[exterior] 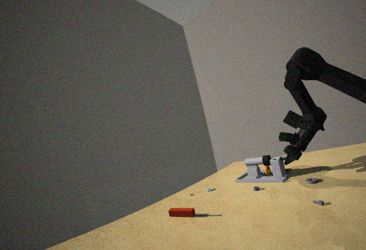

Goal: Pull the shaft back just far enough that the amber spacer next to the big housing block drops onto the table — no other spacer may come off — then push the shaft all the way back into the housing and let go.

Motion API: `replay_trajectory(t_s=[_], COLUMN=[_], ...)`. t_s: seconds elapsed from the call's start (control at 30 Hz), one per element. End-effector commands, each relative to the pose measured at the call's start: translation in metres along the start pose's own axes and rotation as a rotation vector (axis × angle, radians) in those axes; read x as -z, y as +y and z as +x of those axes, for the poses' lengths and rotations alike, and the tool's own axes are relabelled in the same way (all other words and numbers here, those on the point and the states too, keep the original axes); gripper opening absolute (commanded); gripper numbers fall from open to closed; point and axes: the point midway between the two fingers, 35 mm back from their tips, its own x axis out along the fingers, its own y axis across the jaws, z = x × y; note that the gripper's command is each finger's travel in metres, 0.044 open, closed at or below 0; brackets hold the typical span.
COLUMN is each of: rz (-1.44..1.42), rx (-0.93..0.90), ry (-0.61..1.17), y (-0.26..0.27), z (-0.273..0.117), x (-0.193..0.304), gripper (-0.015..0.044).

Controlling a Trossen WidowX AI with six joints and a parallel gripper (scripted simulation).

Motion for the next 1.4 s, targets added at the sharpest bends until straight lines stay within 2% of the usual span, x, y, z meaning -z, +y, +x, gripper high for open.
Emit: replay_trajectory(t_s=[0.0,1.1,1.37], rz=[0.003,0.003,0.005], rx=[0.001,0.000,-0.001], ry=[-0.001,-0.002,0.000], y=[-0.0003,0.0002,-0.0002], z=[0.0017,0.0084,0.0058], x=[-0.0021,-0.0090,-0.0060], gripper=[0.0000,0.0000,0.0210])
